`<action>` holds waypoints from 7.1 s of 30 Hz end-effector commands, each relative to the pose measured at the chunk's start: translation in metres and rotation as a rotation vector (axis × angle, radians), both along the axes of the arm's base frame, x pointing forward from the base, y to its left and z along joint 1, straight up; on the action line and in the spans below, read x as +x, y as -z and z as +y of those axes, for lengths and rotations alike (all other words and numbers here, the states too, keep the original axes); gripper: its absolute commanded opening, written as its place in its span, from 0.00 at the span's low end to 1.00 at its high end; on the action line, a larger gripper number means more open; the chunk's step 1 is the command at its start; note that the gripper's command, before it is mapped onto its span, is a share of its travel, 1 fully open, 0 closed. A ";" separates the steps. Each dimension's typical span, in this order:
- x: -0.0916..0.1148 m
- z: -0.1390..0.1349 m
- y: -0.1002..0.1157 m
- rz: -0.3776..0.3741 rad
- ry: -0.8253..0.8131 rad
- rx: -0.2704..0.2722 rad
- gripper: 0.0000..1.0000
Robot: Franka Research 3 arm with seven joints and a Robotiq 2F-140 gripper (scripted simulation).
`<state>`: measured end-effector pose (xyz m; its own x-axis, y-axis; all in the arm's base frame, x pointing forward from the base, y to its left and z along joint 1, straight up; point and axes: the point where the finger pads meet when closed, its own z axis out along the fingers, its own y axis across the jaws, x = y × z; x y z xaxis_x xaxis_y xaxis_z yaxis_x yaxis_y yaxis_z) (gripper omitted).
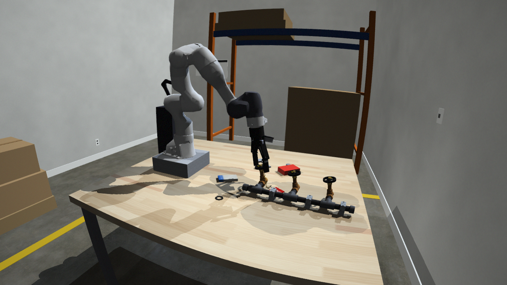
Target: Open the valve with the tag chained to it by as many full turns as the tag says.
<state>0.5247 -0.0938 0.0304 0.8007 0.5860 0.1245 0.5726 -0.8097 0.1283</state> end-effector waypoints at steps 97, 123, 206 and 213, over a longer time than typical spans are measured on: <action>0.000 0.000 0.000 -0.093 2.888 0.519 1.00; 0.000 0.000 0.000 -0.093 2.888 0.519 1.00; 0.000 0.000 0.000 -0.128 1.607 0.255 0.10; 0.000 0.000 0.000 -0.143 1.343 0.203 0.10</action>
